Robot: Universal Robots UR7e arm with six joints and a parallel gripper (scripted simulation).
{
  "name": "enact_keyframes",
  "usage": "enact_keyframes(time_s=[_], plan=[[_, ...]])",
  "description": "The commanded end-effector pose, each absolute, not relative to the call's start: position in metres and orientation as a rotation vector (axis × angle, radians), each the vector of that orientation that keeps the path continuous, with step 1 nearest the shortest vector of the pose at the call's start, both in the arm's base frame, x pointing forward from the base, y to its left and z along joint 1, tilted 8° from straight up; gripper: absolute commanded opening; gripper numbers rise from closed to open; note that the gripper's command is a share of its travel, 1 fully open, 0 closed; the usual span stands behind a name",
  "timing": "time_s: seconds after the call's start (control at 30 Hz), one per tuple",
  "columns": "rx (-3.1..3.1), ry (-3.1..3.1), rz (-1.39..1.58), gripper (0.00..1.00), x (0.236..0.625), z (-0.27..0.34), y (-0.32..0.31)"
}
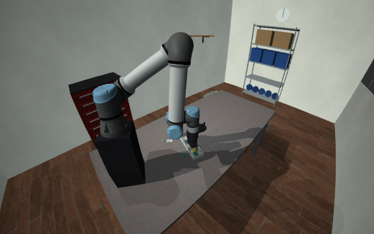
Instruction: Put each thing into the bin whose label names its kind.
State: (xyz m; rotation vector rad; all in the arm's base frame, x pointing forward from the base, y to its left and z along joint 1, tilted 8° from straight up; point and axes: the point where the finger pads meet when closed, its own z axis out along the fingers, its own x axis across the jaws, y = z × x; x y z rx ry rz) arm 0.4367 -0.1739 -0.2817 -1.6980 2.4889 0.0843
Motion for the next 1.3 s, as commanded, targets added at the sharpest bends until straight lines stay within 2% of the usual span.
enact_keyframes(time_s=[0.0, 0.77, 0.8, 1.27], plan=[[-1.698, 2.489, 0.082, 0.7, 0.4381, -0.2932, -0.1729], [-1.698, 2.489, 0.082, 0.7, 0.4391, -0.3015, -0.1724], [-1.698, 2.489, 0.082, 0.87, 0.4391, -0.3015, -0.1723], [-1.698, 2.489, 0.082, 0.87, 0.4391, -0.3015, -0.1724]])
